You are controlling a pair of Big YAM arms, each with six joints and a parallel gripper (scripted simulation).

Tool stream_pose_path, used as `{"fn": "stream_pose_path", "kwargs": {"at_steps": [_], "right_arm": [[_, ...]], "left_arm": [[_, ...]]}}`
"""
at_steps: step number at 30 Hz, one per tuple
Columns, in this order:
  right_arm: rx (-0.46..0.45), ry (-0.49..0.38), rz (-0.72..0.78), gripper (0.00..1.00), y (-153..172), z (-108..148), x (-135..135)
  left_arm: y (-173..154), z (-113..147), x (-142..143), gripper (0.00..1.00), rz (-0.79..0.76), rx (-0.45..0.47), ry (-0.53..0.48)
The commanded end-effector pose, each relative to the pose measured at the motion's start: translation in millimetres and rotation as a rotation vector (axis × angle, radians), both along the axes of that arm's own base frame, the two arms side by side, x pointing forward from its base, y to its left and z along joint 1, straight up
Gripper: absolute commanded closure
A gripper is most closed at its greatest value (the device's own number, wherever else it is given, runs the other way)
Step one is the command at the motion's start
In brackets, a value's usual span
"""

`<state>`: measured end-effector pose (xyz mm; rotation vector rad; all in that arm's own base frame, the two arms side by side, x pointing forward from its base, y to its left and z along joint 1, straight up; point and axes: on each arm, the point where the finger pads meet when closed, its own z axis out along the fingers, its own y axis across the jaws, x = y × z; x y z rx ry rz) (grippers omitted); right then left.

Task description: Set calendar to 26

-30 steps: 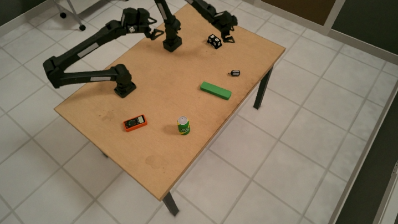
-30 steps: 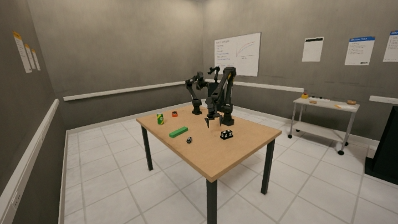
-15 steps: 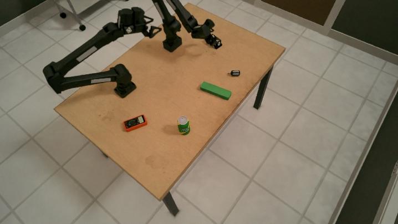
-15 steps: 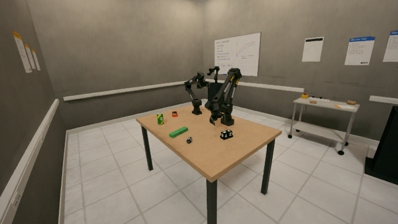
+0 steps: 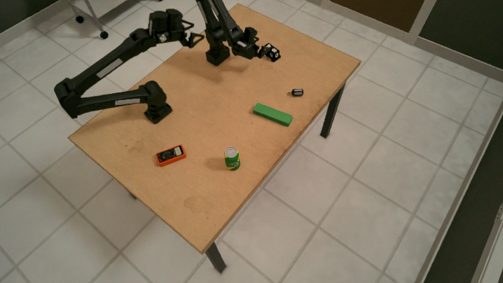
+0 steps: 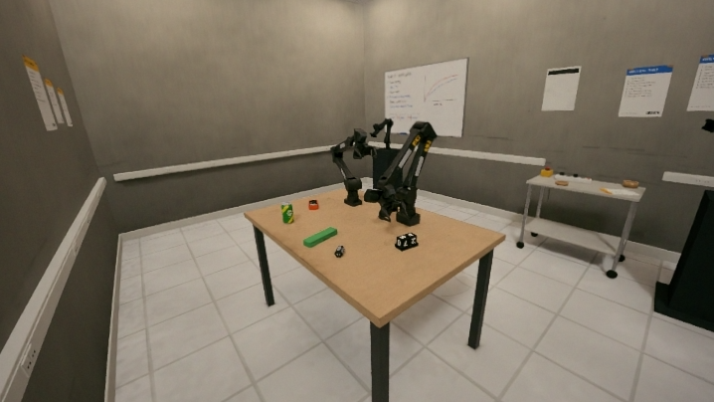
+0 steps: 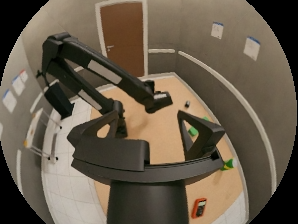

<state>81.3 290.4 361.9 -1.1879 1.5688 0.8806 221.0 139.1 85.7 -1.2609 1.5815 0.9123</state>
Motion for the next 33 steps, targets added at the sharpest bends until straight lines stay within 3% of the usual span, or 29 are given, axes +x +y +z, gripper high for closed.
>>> {"fn": "stream_pose_path", "kwargs": {"at_steps": [1, 8, 30, 33], "right_arm": [[0.030, -0.017, 0.004, 0.00, -1, 5, -1], [0.021, -0.008, 0.000, 0.00, 0, 7, 0], [0.021, -0.008, 0.000, 0.00, 0, 7, 0], [0.002, -0.009, 0.011, 0.00, 6, -9, -1]], "left_arm": [[-5, 1, 2, 0.00, 0.070, -0.014, -0.051], [-7, 1, -1, 0.00, 0.060, 0.006, -0.003], [-5, 3, 0, 0.00, 0.070, 0.001, -0.023], [-3, 5, 5, 0.31, 0.066, 0.004, 0.033]]}}
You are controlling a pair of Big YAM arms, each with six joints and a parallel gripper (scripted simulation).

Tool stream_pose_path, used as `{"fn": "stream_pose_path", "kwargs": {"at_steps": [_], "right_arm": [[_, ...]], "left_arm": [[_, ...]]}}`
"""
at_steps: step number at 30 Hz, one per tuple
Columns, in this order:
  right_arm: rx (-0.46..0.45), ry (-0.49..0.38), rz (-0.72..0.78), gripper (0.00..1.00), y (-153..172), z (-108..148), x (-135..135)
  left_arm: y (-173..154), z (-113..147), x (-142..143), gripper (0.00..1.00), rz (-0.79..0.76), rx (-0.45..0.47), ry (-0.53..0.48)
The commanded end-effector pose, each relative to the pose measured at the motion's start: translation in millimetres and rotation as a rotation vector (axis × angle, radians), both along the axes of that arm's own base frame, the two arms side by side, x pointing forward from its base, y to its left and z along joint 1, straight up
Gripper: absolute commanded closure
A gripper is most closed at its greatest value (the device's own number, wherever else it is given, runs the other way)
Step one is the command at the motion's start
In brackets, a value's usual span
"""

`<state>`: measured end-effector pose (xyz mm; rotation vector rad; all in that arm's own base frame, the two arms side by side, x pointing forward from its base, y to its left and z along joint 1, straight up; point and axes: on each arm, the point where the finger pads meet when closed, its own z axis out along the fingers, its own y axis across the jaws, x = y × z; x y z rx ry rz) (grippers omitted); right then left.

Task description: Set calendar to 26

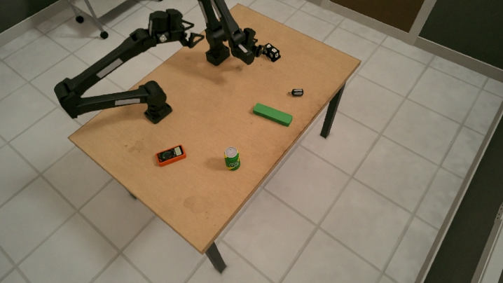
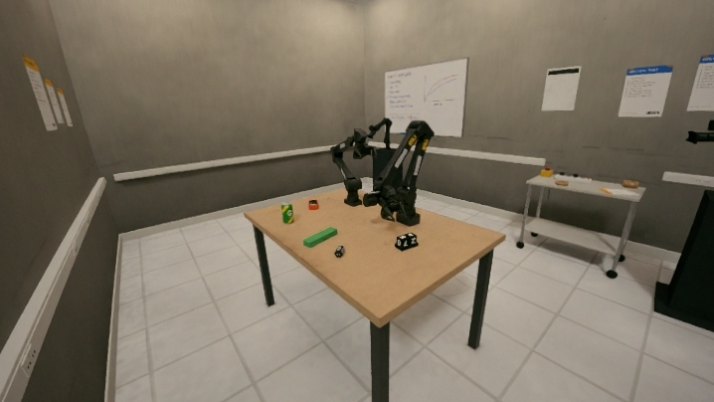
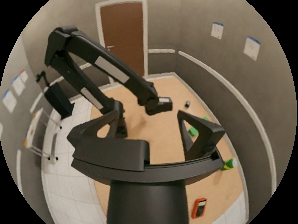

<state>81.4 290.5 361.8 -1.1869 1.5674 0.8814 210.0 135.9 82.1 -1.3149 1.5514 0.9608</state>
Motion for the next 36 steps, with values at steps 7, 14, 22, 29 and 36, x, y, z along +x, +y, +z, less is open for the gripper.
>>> {"fn": "stream_pose_path", "kwargs": {"at_steps": [7, 14, 22, 29, 36], "right_arm": [[0.001, -0.010, 0.039, 0.00, 45, -33, -1], [-0.002, -0.008, 0.047, 0.00, 63, -49, 0], [0.008, -0.011, 0.050, 0.00, 71, -48, 2], [0.015, -0.013, 0.050, 0.00, 72, -44, 2], [0.015, -0.013, 0.050, 0.00, 72, -44, 2]], "left_arm": [[7, 1, 21, 0.31, -0.072, -0.086, 0.324], [12, -8, 26, 0.31, -0.152, -0.198, 0.538], [17, -22, 30, 0.31, -0.305, -0.362, 0.795], [20, -26, 34, 0.31, -0.435, -0.451, 0.929], [24, -32, 38, 0.31, -0.644, -0.570, 1.066]]}}
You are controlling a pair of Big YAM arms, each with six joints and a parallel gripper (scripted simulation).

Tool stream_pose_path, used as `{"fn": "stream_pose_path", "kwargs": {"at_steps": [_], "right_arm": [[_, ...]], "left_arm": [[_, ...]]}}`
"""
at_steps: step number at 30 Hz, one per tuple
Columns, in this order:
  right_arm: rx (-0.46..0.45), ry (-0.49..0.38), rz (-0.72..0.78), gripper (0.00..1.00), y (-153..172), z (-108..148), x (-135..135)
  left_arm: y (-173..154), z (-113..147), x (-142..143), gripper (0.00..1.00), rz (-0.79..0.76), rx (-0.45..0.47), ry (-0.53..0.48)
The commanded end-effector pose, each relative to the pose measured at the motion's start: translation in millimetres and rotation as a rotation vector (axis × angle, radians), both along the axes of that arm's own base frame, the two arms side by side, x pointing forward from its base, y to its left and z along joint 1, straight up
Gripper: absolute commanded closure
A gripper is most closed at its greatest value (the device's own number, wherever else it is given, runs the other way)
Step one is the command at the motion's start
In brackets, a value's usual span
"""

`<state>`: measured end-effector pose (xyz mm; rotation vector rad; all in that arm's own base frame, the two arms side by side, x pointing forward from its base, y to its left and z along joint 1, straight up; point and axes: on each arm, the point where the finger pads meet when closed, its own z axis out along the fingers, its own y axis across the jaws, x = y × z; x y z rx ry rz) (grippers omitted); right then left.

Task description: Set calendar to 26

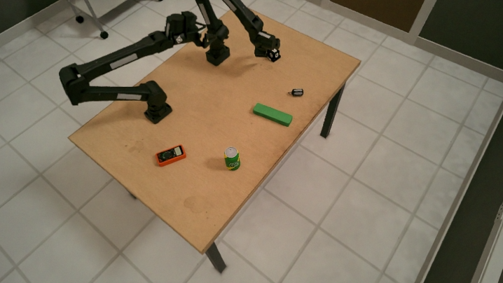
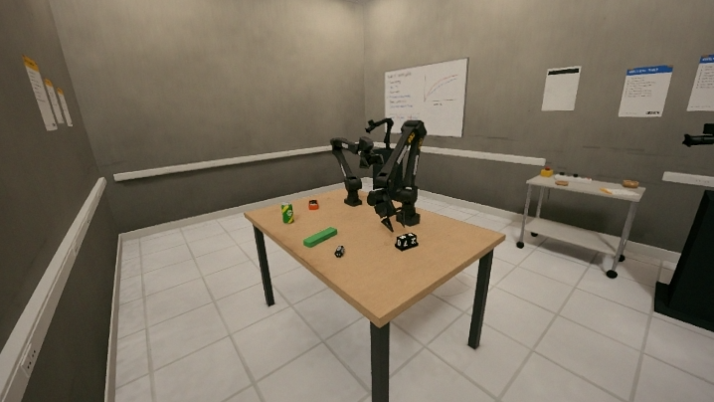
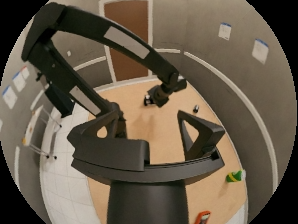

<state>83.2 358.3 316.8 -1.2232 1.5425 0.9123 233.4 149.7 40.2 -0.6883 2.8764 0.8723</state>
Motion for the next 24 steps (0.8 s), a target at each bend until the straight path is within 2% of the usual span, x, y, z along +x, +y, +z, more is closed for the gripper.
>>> {"fn": "stream_pose_path", "kwargs": {"at_steps": [1, 7, 9, 14, 19, 24], "right_arm": [[0.011, -0.011, 0.006, 0.00, 4, 1, 0], [0.011, -0.011, 0.006, 0.00, 4, 1, 0], [0.011, -0.011, 0.006, 0.00, 4, 1, 0], [0.016, -0.006, 0.001, 0.00, 2, 6, 0], [0.016, -0.006, 0.001, 0.00, 2, 6, 0], [0.016, -0.006, 0.001, 0.00, 2, 6, 0]], "left_arm": [[11, 9, 16, 0.31, -0.162, -0.075, 0.096], [14, 8, 21, 0.31, -0.320, -0.211, 0.150], [14, 8, 21, 0.31, -0.320, -0.211, 0.150], [18, 10, 26, 0.31, -0.508, -0.330, 0.178], [24, 13, 29, 0.31, -0.677, -0.438, 0.158], [32, 14, 24, 0.31, -0.735, -0.509, 0.114]]}}
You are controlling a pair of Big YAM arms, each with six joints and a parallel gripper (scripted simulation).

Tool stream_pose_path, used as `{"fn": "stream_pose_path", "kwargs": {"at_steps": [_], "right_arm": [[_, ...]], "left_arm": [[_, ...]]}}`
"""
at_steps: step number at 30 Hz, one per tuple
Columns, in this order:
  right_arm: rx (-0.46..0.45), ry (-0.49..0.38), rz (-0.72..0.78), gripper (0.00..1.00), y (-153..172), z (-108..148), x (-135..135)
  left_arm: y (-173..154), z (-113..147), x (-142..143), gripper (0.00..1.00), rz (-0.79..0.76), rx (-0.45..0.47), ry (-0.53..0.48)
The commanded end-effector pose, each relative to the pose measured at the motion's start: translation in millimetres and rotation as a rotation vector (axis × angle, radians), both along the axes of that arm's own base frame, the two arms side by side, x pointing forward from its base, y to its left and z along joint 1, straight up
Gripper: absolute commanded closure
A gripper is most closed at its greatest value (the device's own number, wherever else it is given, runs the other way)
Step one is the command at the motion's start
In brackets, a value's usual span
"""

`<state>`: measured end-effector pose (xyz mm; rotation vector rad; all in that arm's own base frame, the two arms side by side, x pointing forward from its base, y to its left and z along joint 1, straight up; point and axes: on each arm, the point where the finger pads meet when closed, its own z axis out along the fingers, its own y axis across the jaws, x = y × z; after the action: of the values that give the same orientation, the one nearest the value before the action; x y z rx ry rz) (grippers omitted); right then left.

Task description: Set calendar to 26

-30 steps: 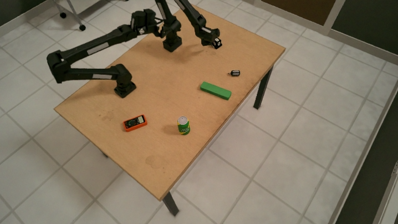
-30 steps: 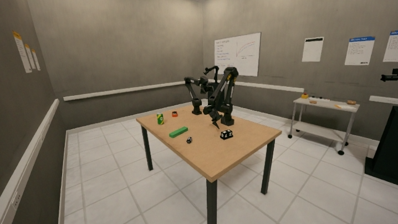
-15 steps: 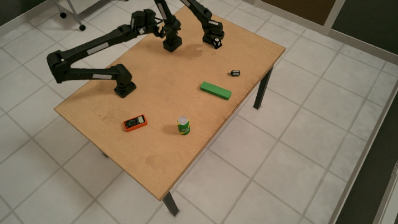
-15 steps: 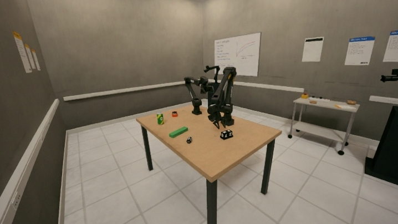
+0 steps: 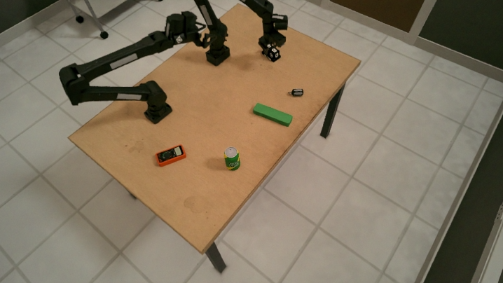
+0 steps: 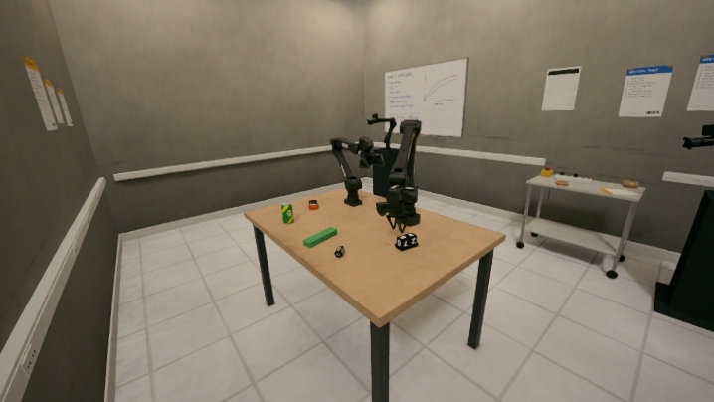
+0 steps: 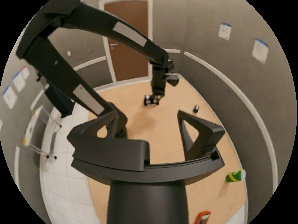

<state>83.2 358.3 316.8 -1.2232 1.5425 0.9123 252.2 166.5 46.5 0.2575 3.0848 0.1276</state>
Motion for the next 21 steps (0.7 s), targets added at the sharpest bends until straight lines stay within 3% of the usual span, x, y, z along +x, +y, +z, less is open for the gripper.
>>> {"fn": "stream_pose_path", "kwargs": {"at_steps": [1, 11, 21], "right_arm": [[0.016, -0.006, 0.001, 0.00, 2, 6, 0], [0.016, -0.006, 0.001, 0.00, 2, 6, 0], [0.016, -0.006, 0.001, 0.00, 2, 6, 0]], "left_arm": [[15, 7, 5, 0.31, -0.113, -0.025, 0.009], [40, -7, -45, 0.31, 0.005, -0.086, 0.059], [42, -11, -40, 0.31, 0.013, -0.077, 0.047]]}}
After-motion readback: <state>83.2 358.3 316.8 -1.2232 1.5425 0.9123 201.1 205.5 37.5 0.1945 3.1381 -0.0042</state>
